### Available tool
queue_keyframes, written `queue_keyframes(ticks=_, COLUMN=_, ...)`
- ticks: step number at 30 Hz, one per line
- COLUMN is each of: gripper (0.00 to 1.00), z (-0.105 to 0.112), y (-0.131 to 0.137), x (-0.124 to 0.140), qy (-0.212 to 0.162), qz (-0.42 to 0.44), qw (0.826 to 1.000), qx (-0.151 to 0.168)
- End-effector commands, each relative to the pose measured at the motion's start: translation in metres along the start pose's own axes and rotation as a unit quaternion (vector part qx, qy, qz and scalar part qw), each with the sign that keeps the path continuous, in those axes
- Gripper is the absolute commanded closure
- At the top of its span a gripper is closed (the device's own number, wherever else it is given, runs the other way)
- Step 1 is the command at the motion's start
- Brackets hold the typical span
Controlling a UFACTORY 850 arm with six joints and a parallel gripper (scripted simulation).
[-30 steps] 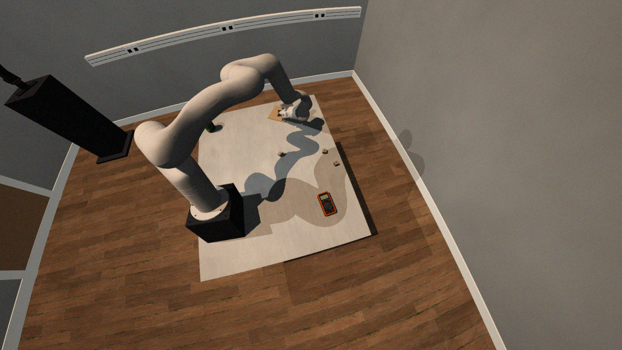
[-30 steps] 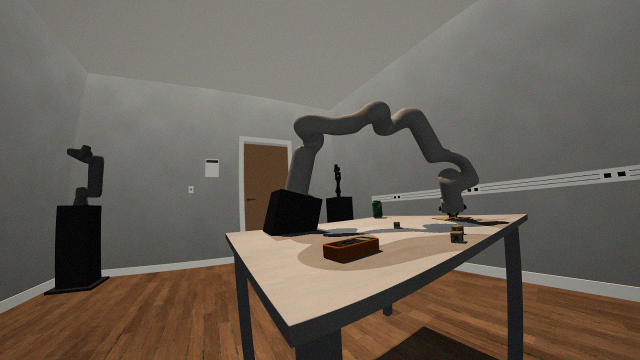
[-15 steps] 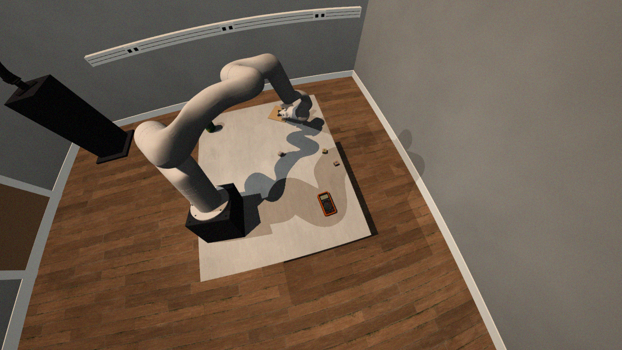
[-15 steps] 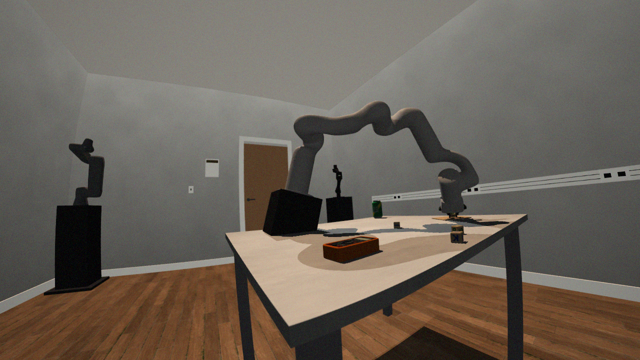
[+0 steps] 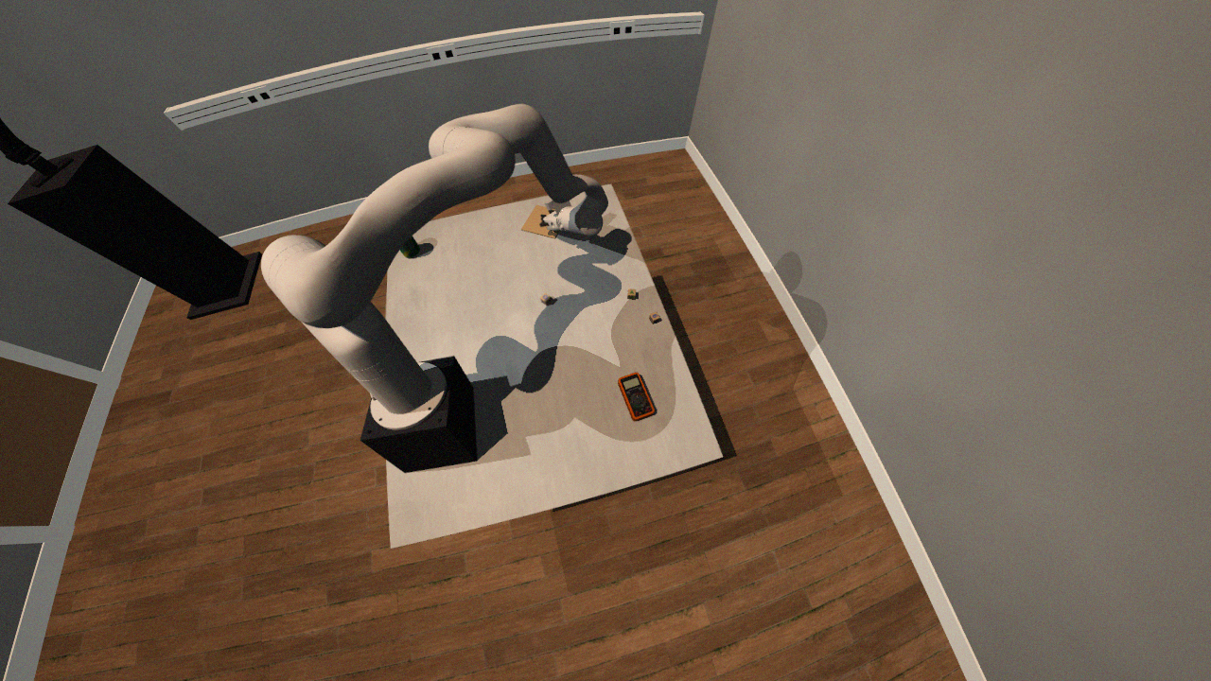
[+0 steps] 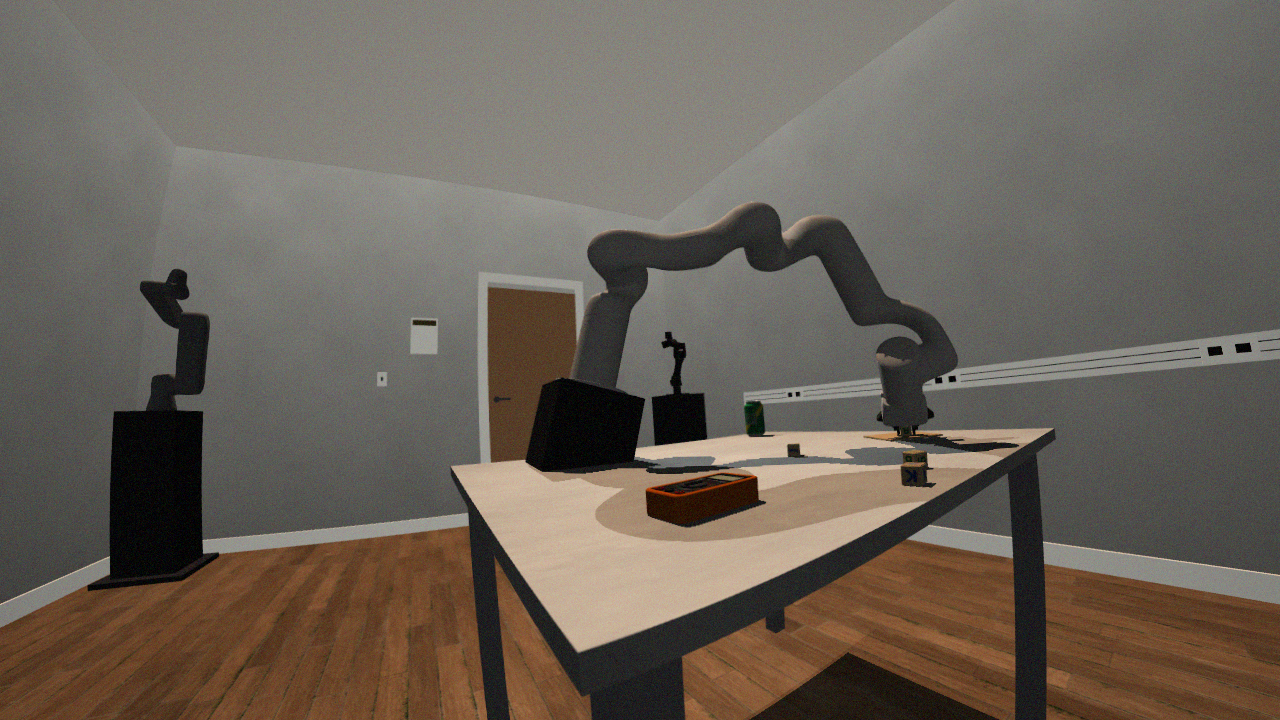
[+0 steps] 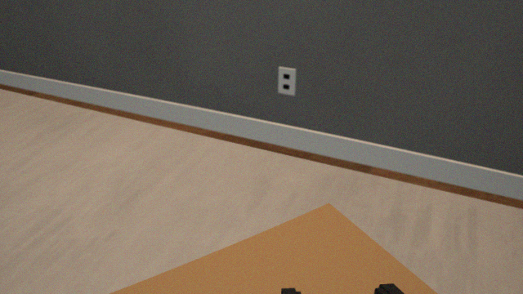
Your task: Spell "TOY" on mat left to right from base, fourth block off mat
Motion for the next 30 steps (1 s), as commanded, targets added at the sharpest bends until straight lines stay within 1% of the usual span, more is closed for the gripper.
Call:
queue_keyframes(ticks=1, gripper=0.65, z=0.0003, y=0.0012, x=-0.0009, qy=0.000, qz=0.001, qw=1.000, qx=0.001)
queue_keyframes(ticks=2, gripper=0.61, z=0.0003, y=0.0012, x=-0.0009, qy=0.000, qz=0.001, qw=1.000, qx=0.001)
queue_keyframes(ticks=6, gripper=0.61, z=0.0003, y=0.0012, x=-0.0009, qy=0.000, qz=0.001, qw=1.000, qx=0.001)
queue_keyframes(ticks=7, gripper=0.57, z=0.0003, y=0.0012, x=-0.0009, qy=0.000, qz=0.001, qw=1.000, qx=0.001)
queue_keyframes(ticks=30, gripper=0.57, z=0.0003, y=0.0012, x=-0.0009, qy=0.000, qz=0.001, qw=1.000, qx=0.001)
Point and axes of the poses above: the point where the finger pads meet when closed, its own z axis back along the fingers, its own y axis across the jaws, x = y × z, the point moved 7 cm from there along z, back along the fingers, and after that the axes turned 15 degrees about z, right-handed, at the moved point
